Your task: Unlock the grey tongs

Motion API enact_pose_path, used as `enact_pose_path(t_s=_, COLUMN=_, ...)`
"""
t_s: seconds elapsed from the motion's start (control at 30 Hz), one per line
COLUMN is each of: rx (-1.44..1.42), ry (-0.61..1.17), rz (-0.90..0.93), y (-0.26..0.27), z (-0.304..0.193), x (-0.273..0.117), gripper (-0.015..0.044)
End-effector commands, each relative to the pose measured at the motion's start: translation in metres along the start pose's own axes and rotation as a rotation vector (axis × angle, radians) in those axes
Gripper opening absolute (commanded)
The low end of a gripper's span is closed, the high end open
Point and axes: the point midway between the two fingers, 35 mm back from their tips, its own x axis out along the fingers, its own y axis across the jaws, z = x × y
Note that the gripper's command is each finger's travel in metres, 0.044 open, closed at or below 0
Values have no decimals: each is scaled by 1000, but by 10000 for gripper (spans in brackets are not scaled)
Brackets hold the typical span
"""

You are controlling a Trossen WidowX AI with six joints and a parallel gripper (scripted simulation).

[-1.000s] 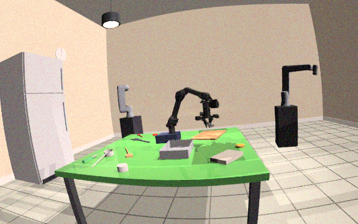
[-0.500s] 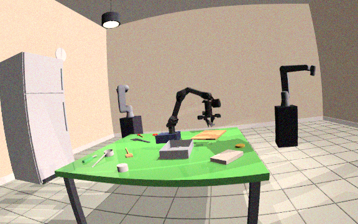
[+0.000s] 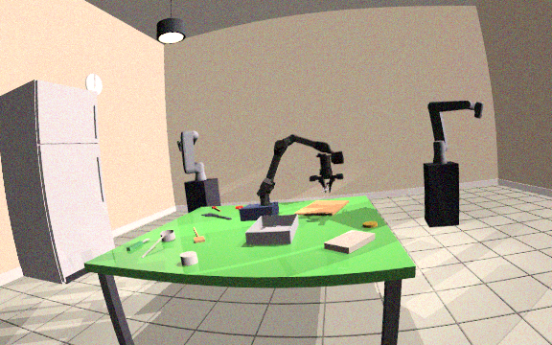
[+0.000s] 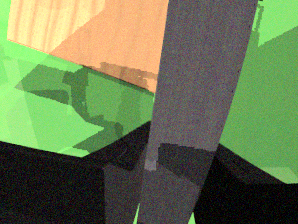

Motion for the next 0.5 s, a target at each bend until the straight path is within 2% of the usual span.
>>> enact_pose_path(t_s=0.0, rx=89, ry=-7, rz=-5, y=-1, z=26, x=-2, gripper=-150)
enact_pose_path(t_s=0.47, rx=367, ry=-16, rz=-2, y=8, z=106, x=-3, gripper=-150)
